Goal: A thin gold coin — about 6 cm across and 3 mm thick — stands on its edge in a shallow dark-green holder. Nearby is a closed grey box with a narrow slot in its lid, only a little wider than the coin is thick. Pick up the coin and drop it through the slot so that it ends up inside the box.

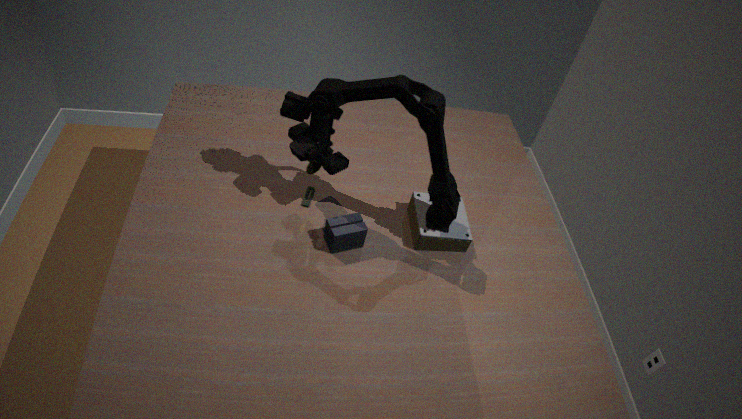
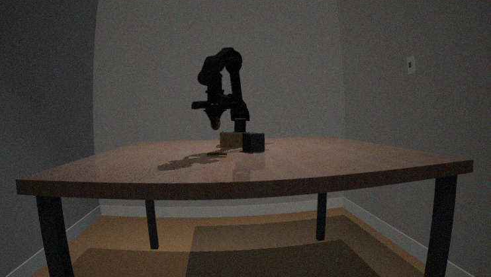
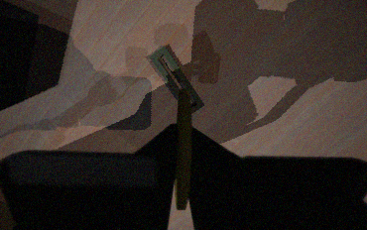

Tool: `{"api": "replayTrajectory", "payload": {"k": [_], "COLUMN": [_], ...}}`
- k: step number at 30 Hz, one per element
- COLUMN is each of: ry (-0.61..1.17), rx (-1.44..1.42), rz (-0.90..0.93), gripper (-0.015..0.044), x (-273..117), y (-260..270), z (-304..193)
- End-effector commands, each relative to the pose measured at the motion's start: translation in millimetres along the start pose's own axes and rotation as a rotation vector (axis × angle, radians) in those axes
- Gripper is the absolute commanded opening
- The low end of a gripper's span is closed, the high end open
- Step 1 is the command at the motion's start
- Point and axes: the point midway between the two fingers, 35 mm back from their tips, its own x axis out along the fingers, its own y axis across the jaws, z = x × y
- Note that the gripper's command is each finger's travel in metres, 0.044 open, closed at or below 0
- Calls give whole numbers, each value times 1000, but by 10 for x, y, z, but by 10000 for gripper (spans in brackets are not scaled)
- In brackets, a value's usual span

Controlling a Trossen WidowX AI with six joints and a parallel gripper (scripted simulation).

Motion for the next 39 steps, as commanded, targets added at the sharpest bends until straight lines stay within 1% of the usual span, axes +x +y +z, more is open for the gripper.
{"api": "replayTrajectory", "payload": {"k": [1, 9, 15, 39], "ry": [-2, -1, -1, 7], "rx": [109, 360, 366, 373], "rz": [2, 2, 2, 2], "gripper": [0, 0, 0, 0], "x": [5, 4, 0, -46], "y": [13, 25, 60, 639], "z": [-13, -41, -22, 202]}}
